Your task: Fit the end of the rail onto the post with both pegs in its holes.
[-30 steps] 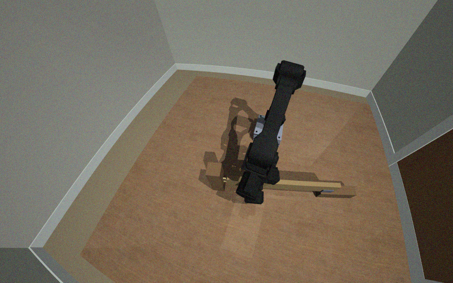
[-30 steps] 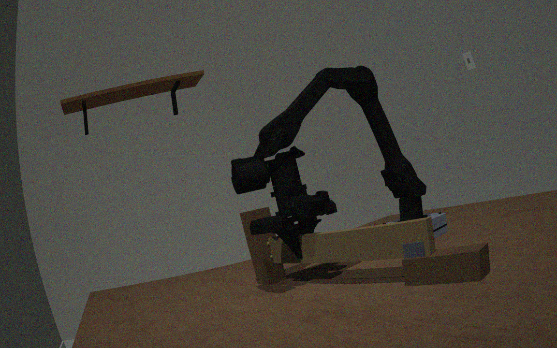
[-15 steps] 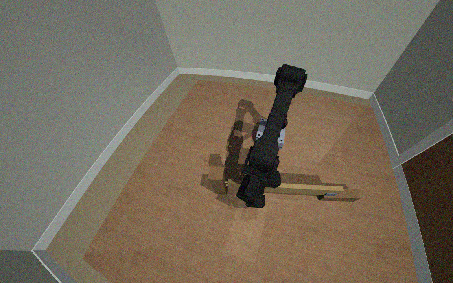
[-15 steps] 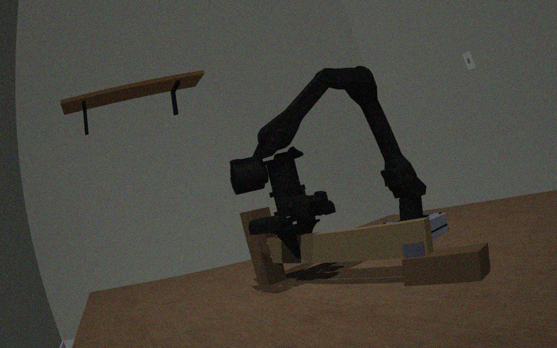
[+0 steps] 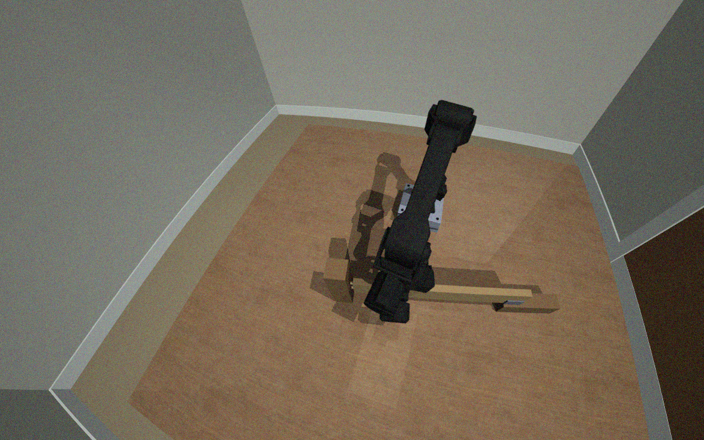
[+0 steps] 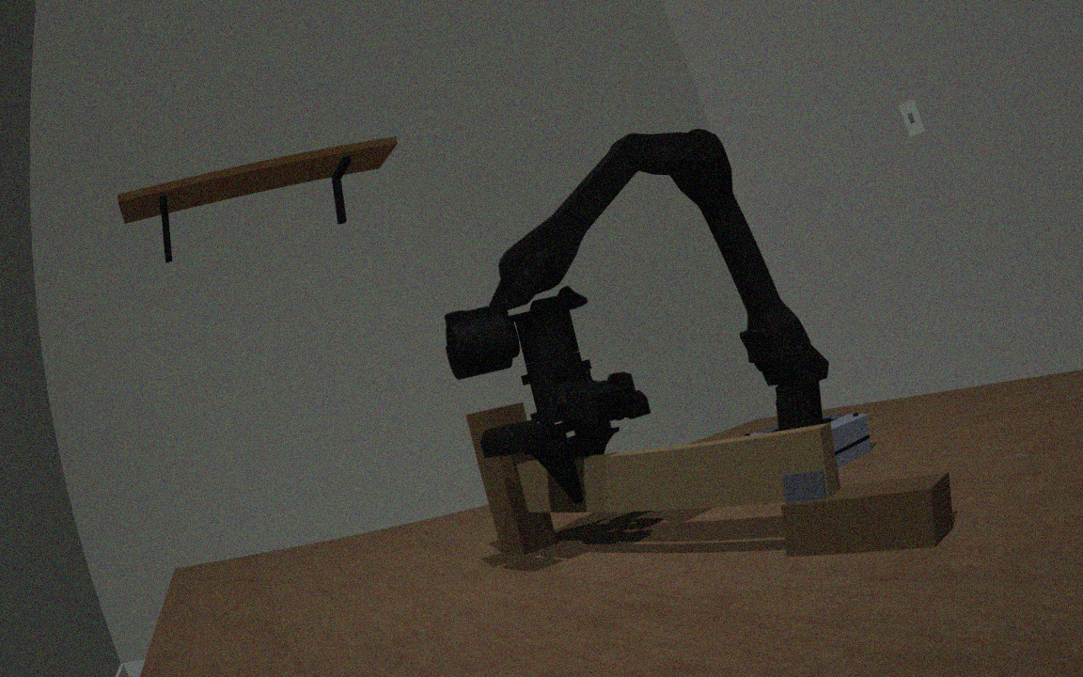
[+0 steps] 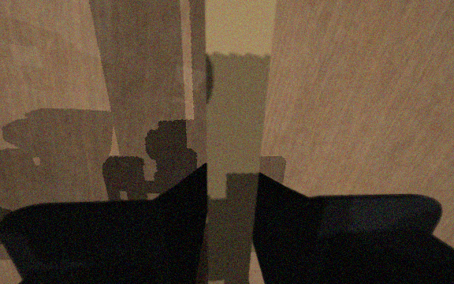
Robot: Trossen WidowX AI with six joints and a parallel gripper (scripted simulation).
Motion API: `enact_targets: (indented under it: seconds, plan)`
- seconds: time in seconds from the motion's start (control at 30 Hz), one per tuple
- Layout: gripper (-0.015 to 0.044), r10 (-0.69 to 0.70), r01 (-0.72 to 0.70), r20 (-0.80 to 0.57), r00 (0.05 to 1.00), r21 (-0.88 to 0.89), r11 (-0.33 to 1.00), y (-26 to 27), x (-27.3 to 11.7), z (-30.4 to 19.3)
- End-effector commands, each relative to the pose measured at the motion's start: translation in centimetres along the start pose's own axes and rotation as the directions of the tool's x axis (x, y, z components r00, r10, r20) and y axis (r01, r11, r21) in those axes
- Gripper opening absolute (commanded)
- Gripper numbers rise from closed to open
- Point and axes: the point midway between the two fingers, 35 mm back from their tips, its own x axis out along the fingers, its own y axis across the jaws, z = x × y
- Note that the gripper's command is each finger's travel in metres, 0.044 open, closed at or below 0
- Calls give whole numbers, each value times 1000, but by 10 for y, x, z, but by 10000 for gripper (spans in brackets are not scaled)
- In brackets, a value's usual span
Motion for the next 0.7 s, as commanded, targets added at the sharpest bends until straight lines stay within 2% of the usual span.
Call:
enact_targets:
  seconds: [0.0, 0.67]
  plan:
    - [0, -4, 4, -3, 1000, -3, 1000, -1, -1, -3]
    - [0, -4, 4, -3, 1000, -3, 1000, -1, -2, -9]
